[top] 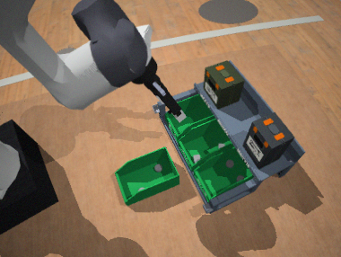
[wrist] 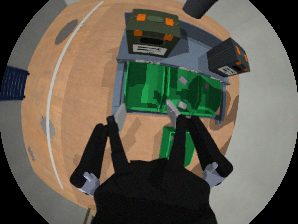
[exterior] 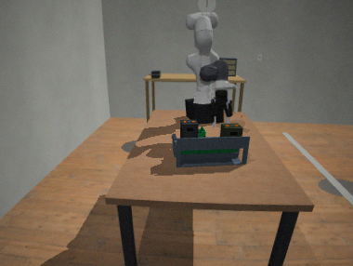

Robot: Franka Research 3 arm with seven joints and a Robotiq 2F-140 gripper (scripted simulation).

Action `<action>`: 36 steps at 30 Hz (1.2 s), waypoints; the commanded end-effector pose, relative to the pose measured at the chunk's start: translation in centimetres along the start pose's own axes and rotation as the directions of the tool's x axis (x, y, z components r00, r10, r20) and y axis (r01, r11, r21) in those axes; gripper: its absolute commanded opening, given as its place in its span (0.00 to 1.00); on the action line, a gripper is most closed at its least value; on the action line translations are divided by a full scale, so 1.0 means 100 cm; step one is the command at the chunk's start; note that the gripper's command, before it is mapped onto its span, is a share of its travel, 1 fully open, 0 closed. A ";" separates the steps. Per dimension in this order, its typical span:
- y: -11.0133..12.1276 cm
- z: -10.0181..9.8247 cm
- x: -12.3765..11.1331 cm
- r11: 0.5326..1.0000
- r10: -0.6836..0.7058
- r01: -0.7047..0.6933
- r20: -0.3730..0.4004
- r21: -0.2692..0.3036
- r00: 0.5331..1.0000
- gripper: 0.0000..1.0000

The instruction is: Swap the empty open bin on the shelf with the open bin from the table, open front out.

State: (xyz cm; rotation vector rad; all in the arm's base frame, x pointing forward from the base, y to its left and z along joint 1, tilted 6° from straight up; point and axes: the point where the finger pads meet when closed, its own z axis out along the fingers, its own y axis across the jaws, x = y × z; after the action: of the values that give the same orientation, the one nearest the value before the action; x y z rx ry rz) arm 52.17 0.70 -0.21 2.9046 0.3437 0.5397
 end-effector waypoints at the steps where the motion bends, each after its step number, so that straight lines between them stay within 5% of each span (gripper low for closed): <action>1: -0.005 -0.001 0.002 0.962 -0.266 0.263 0.032 0.070 0.963 0.57; 14: -0.006 0.013 -0.003 0.781 -0.615 0.612 -0.014 0.125 0.788 0.57; 16: -0.006 0.013 -0.003 0.781 -0.615 0.612 -0.014 0.125 0.788 0.57; 17: -0.006 0.015 -0.003 0.730 -0.674 0.670 -0.021 0.136 0.739 0.57; 31: -0.008 0.042 -0.012 0.396 -0.909 0.895 -0.048 0.205 0.413 0.57; 33: -0.008 0.042 -0.012 0.396 -0.909 0.895 -0.048 0.205 0.413 0.57; 34: -0.008 0.044 -0.013 0.331 -0.935 0.916 -0.049 0.228 0.351 0.57; 36: -0.008 0.047 -0.014 0.284 -0.951 0.926 -0.049 0.248 0.304 0.57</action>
State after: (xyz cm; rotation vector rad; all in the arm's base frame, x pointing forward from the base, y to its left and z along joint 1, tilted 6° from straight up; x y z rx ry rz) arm 53.08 -0.54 -4.91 2.2522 1.8152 0.3620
